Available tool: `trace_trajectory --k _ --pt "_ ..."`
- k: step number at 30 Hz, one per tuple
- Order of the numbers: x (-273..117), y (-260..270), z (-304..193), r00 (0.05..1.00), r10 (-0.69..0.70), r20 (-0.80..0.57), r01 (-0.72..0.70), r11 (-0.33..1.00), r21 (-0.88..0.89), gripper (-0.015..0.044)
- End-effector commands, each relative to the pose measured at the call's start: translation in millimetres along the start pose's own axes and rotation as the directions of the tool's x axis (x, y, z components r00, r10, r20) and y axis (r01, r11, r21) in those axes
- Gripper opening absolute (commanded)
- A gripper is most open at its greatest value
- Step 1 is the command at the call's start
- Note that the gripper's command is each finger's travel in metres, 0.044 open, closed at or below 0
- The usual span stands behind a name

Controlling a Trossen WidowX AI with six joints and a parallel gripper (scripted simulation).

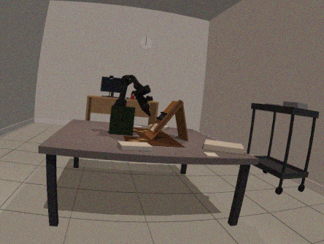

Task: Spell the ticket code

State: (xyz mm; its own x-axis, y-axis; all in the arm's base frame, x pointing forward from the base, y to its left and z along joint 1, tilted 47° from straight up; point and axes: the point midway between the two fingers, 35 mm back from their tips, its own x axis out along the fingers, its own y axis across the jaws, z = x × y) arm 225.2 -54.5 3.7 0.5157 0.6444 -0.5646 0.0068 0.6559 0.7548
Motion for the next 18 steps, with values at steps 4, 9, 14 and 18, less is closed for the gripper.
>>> trace_trajectory --k 4,9,14,18 --pt "-1 5 -2 1.0 0.022 0.013 -0.022 1.0 -0.005 0.044" --pt "-1 5 -1 1.0 0.022 0.013 -0.022 1.0 -0.018 0.044" --pt "-23 2 18 1.0 0.024 0.021 -0.015 0.937 -0.348 0.044" --pt "-44 1 35 0.999 0.029 0.029 -0.005 0.785 -0.619 0.044"
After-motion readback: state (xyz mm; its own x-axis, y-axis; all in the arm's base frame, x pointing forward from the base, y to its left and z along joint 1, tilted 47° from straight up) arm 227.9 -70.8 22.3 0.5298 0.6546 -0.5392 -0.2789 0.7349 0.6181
